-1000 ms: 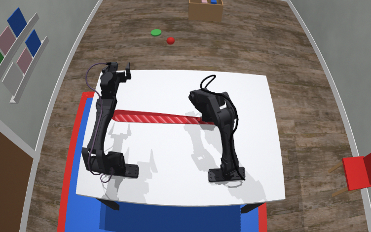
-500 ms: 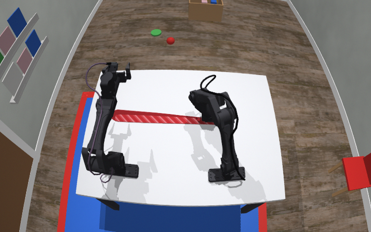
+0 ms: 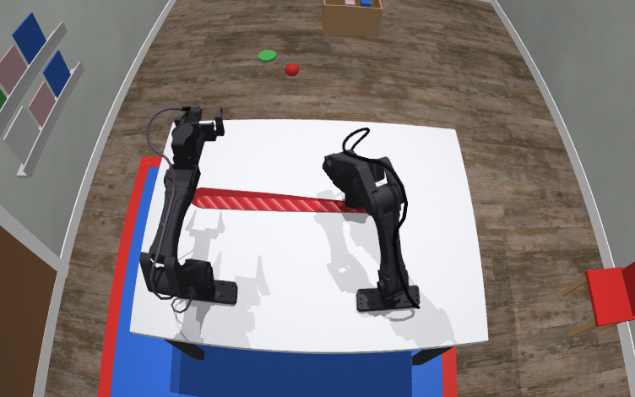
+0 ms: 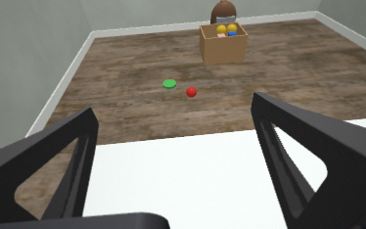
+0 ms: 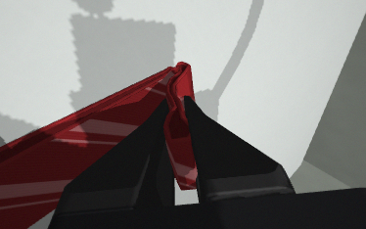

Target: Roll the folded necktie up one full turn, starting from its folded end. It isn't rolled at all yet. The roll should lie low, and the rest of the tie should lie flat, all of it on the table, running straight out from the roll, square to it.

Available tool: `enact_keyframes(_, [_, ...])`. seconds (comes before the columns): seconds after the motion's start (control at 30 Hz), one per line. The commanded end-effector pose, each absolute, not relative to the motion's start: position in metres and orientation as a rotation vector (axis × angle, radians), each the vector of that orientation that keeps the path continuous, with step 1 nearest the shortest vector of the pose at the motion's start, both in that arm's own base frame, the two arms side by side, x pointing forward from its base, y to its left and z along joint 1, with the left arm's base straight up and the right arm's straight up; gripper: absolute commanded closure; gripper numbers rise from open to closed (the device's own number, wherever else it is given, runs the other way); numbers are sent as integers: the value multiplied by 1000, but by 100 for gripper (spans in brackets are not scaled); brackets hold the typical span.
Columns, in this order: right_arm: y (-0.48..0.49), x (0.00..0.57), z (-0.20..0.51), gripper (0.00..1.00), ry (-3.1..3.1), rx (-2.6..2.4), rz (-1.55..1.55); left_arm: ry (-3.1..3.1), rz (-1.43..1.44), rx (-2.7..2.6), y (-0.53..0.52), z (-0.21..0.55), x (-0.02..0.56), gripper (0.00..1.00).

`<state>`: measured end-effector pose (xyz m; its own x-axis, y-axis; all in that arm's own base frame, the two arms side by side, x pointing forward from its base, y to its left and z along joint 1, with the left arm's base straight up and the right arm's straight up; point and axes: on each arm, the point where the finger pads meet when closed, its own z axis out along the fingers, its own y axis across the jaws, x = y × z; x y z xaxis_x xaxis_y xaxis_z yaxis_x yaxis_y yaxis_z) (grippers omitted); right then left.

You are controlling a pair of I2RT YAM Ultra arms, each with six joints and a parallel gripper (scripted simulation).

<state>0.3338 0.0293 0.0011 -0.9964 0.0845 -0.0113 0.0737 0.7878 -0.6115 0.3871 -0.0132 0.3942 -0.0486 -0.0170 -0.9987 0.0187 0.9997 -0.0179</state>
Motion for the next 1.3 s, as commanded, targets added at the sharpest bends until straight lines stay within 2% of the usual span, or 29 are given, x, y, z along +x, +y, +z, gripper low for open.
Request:
enact_keyframes(0.0, [32,341,9,90,-2973,-159,1015,1574,-39,-9,-11,415,383,0])
enact_keyframes(0.2, [32,341,9,90,-2972,-162,1014,1574,-39,-9,-11,415,383,0])
enact_keyframes(0.7, [32,341,12,79,-2972,-162,1014,1574,-39,-9,-11,415,383,0])
enact_keyframes(1.27, [46,342,31,79,-3035,-162,833,1574,-39,-9,-11,415,383,0])
